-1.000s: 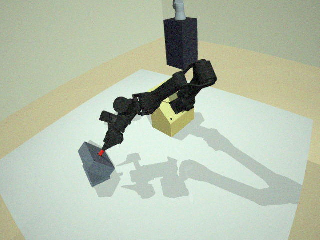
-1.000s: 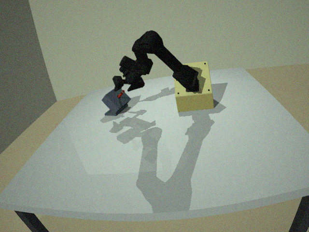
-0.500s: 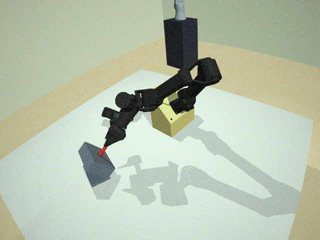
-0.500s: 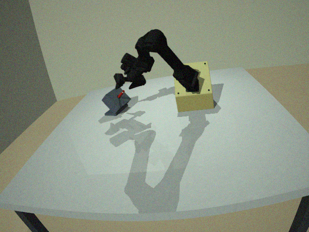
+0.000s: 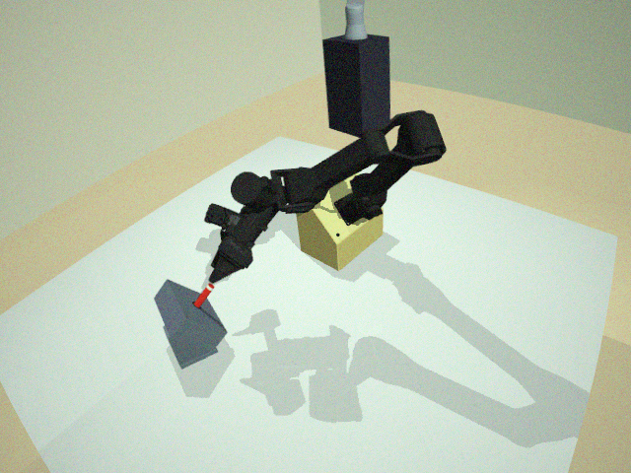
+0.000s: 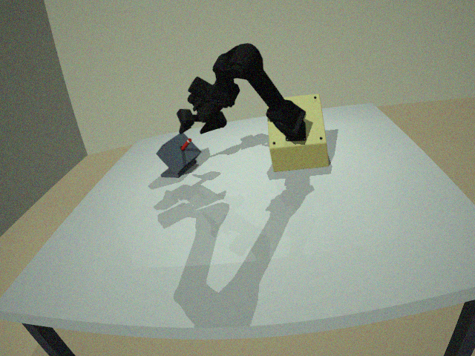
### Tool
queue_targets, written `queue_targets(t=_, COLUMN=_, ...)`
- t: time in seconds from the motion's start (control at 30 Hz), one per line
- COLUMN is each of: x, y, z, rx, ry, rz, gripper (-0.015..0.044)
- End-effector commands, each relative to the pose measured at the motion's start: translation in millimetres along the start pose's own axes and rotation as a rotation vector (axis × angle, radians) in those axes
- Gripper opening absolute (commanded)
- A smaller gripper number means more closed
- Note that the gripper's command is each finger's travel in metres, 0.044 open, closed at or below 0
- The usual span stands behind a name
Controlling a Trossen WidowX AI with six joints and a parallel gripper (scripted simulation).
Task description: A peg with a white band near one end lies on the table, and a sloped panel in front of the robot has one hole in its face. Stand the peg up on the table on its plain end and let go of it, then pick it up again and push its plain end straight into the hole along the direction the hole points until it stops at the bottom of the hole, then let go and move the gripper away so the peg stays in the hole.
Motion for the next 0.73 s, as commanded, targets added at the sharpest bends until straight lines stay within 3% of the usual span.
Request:
queue_targets(t=0.0, x=-0.9, y=-4.6, z=-0.9, rx=-0.001, ry=-0.001, rz=0.005, gripper=0.044)
queue_targets(t=0.7, x=2.1, y=-26.4, z=-0.1, rx=0.001, ry=0.0, rz=0.003, gripper=0.044)
Point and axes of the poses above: the point midway between the two fingers, 35 mm back from their tips, its own y axis out along the fingers, its own z axis across the jaws, x = y × z, the point moved 9 cm from there along -y, back along the fingers, and after that the axes turned 5 degrees about y, right-handed, at the moved point
